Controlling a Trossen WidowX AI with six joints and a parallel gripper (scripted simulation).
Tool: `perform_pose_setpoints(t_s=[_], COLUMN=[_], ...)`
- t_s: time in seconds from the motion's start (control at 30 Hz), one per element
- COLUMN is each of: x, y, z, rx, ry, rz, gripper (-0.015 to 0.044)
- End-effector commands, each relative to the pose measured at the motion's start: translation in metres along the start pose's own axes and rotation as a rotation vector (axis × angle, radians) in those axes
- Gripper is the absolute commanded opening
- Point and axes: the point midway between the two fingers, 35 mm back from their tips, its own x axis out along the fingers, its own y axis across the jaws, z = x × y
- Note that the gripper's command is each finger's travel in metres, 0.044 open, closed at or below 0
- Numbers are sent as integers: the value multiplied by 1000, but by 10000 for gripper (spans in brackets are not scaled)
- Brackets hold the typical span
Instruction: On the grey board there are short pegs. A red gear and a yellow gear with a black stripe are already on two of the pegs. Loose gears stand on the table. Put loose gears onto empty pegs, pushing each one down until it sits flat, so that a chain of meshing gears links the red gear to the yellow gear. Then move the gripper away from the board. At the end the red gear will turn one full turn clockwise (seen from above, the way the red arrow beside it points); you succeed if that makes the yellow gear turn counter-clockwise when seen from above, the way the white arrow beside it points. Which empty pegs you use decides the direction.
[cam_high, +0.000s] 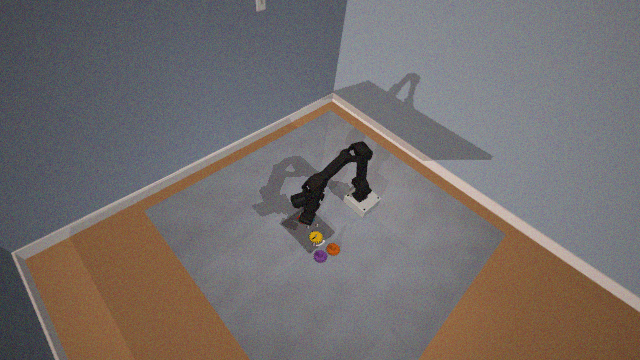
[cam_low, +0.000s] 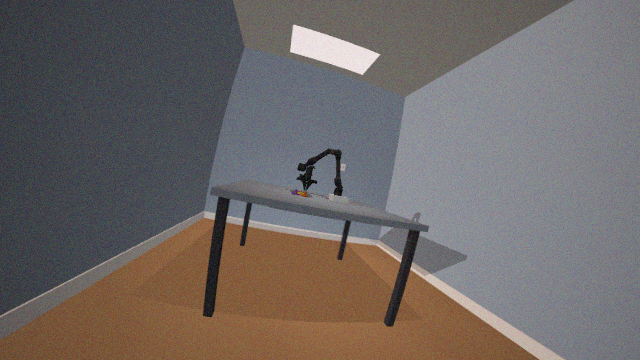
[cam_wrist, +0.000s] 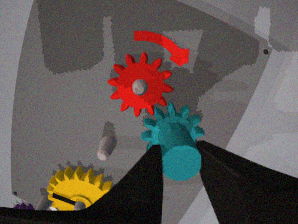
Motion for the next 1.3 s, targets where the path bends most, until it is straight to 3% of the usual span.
perform_pose_setpoints(t_s=[0.0,0.23,0.57,0.73,1.2,1.27], x=[1,3,5,3,-44,-35], y=[0,0,0,0,0,7], z=[0,1,0,0,-1,-7], rx=[-103,-268,-120,-72,-14,-96], ry=[-2,-2,-2,-2,-3,1], rz=[-1,-2,-1,-1,-1,-3], gripper=[0,0,0,131,140,193])
